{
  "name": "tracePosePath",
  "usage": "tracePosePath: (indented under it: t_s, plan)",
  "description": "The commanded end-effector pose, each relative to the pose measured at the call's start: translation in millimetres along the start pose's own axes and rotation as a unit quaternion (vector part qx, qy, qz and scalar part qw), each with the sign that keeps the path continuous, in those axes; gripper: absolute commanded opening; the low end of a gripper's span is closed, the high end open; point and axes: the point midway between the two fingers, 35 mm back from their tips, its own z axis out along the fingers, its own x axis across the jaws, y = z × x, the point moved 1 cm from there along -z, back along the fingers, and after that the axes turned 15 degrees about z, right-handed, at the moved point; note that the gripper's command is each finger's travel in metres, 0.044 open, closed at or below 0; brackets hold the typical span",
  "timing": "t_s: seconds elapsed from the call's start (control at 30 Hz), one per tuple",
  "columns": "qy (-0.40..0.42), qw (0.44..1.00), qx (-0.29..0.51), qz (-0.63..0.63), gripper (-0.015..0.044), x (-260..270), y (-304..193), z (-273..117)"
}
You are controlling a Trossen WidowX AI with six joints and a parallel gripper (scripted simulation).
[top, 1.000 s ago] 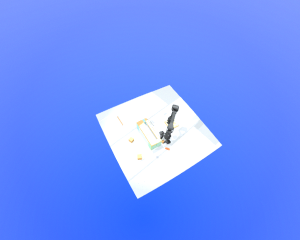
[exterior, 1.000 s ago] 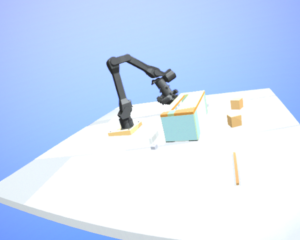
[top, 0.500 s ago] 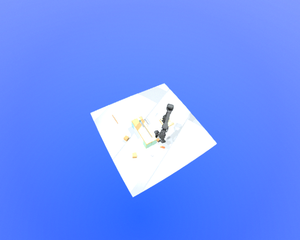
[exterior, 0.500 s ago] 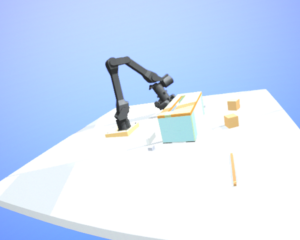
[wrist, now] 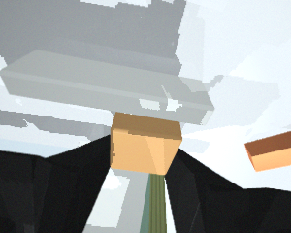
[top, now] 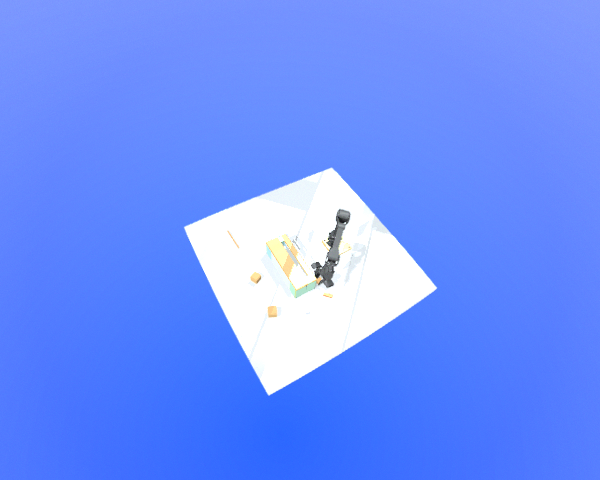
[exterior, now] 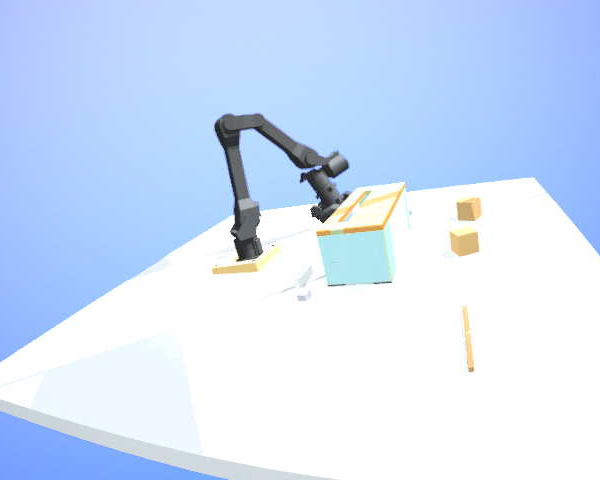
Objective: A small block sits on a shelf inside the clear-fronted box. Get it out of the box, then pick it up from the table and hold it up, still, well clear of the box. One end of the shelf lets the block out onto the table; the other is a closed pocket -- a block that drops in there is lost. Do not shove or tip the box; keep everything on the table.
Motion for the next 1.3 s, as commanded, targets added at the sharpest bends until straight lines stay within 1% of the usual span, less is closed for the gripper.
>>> tracePosePath:
  t_s: [0.0,0.1,0.13,0.37,0.57,0.93,1.27]
  plan:
    - [0.004,1.0,-0.002,0.001,0.0081,2,2,2]
    - [0.004,1.0,-0.001,0.001,0.0003,0,-3,-5]
    - [0.003,1.0,-0.001,0.001,0.0,-2,-5,-11]
    - [0.0,1.0,0.0,0.0,0.0,-7,-23,-53]
    - [-0.003,1.0,-0.002,-0.006,0.0,-6,-27,-59]
    - [-0.06,0.992,-0.015,-0.108,0.0,21,-54,-105]
    - [-0.116,0.972,0.005,-0.206,0.0,48,-67,-149]
